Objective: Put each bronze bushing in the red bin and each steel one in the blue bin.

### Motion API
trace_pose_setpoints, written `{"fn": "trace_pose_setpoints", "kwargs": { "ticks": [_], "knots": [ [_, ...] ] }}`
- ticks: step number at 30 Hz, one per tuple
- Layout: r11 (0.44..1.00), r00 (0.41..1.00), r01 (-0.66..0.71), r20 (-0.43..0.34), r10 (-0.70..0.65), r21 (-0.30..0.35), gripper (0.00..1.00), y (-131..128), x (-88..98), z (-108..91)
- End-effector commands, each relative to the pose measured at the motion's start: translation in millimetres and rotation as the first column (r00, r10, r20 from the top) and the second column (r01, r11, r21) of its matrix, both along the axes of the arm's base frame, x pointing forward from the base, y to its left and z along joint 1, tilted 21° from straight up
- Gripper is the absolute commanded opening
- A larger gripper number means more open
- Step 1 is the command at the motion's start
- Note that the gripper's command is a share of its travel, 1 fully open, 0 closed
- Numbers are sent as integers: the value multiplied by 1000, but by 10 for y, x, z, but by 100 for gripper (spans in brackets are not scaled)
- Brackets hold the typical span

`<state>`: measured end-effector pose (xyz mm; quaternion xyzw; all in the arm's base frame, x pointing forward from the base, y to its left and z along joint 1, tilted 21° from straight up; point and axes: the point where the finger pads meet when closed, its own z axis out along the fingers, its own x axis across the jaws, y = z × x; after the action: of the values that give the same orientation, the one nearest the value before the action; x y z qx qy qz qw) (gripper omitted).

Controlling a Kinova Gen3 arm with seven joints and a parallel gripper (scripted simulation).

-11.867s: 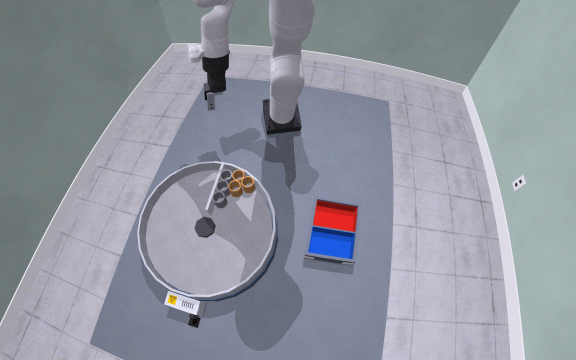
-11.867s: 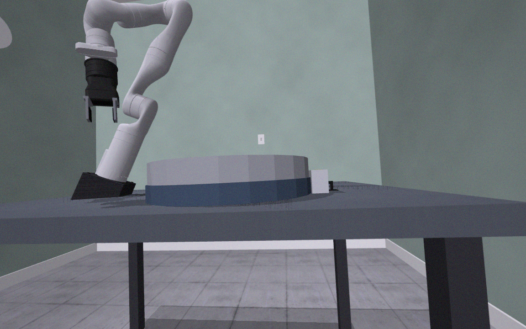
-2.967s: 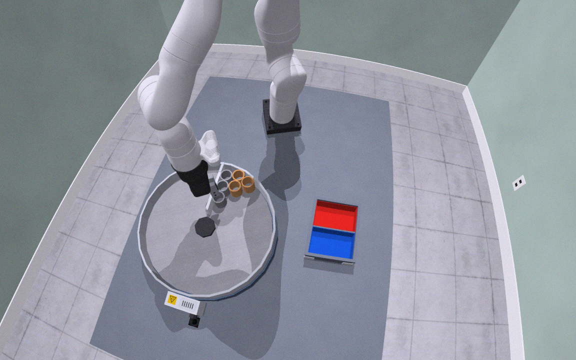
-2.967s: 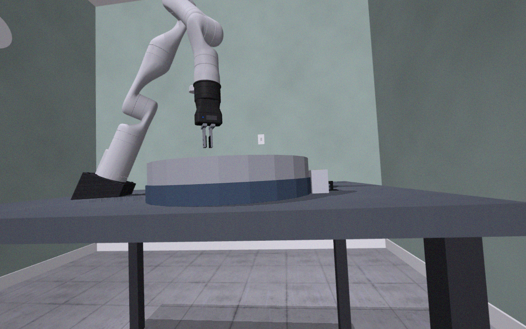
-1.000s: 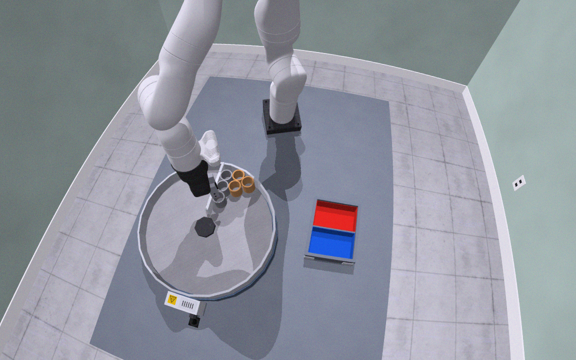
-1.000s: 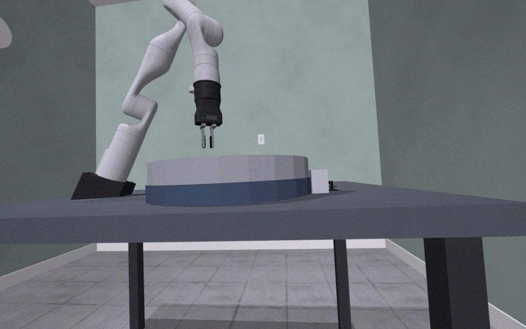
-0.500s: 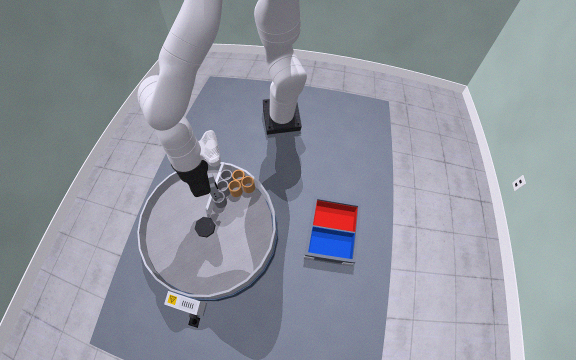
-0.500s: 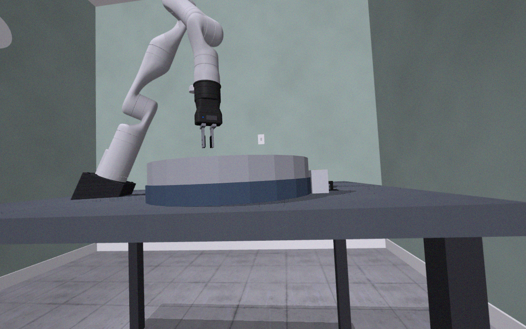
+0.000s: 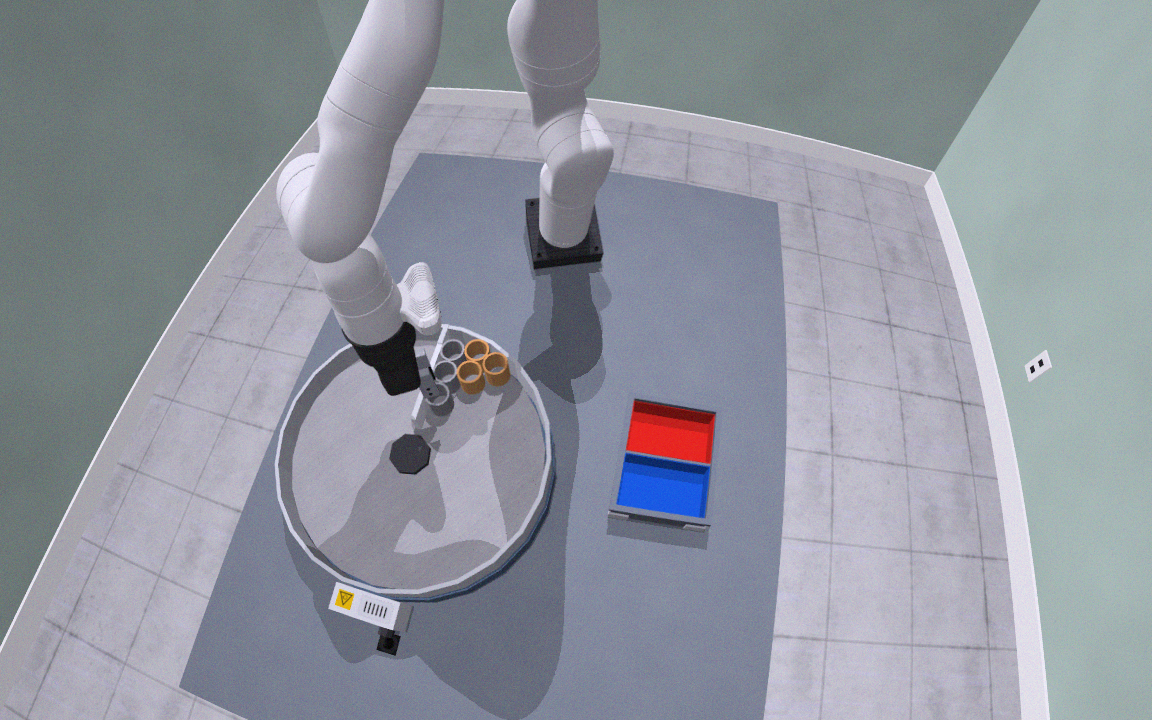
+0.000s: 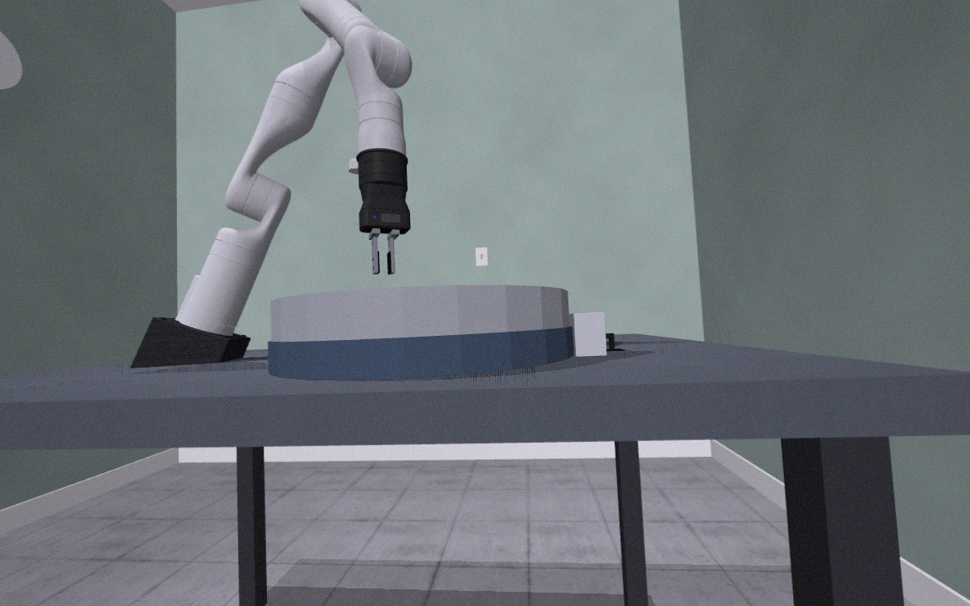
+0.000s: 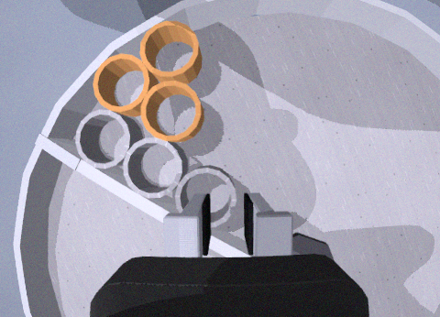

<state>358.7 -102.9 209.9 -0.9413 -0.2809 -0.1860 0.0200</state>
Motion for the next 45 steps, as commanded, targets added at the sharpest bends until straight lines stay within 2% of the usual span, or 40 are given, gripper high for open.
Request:
{"fn": "trace_pose_setpoints", "kwargs": {
  "ticks": [1, 12, 18, 22, 35, 45],
  "knots": [
    [1000, 1000, -2, -3, 2, 4, 45, 15, -1, -27],
    [1000, 1000, -2, -4, 2, 4, 45, 49, 76, -248],
    [1000, 1000, -2, -4, 2, 4, 45, 53, 86, -276],
    [1000, 1000, -2, -4, 2, 4, 45, 70, 125, -386],
    [1000, 1000, -2, -4, 2, 4, 45, 71, 130, -396],
    [1000, 1000, -2, -4, 2, 4, 45, 86, 161, -485]
  ]
}}
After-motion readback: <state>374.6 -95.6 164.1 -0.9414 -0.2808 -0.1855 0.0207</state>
